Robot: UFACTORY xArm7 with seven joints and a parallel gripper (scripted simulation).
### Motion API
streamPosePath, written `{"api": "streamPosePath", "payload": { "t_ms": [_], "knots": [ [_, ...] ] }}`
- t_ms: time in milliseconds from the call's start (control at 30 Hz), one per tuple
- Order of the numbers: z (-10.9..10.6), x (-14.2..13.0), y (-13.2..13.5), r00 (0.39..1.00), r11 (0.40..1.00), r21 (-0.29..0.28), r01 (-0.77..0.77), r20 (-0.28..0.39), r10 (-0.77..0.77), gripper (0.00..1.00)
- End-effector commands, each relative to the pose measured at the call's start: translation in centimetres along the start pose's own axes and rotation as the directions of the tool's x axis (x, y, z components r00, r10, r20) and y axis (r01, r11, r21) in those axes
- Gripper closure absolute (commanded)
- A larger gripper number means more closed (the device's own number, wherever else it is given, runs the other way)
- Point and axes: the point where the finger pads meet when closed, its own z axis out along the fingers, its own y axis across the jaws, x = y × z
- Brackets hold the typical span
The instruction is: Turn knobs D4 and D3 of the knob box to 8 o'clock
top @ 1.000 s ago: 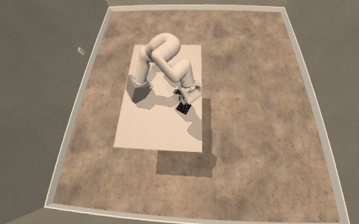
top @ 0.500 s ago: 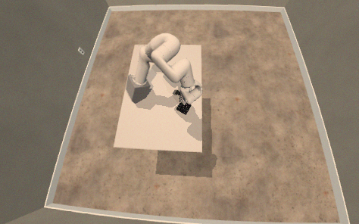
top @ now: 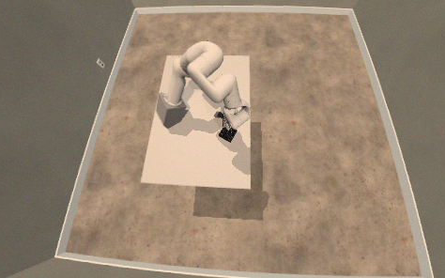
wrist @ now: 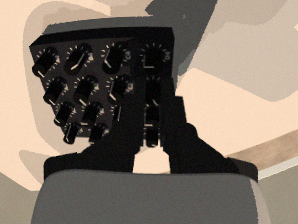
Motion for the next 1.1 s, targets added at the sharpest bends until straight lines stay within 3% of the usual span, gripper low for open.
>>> {"api": "streamPosePath", "payload": {
  "t_ms": [0, 33, 833, 1067],
  "knots": [
    [-0.1, -0.1, -0.1, 1.0, 1.0, 0.001, 0.0, 0.002, 0.0, 0.92],
    [-0.1, -0.1, -0.1, 1.0, 1.0, 0.001, 0.0, 0.002, 0.0, 0.81],
    [-0.1, -0.1, -0.1, 1.0, 1.0, 0.001, 0.0, 0.002, 0.0, 0.81],
    [-1.3, -0.1, -0.1, 1.0, 1.0, 0.001, 0.0, 0.002, 0.0, 0.81]
  ]
}}
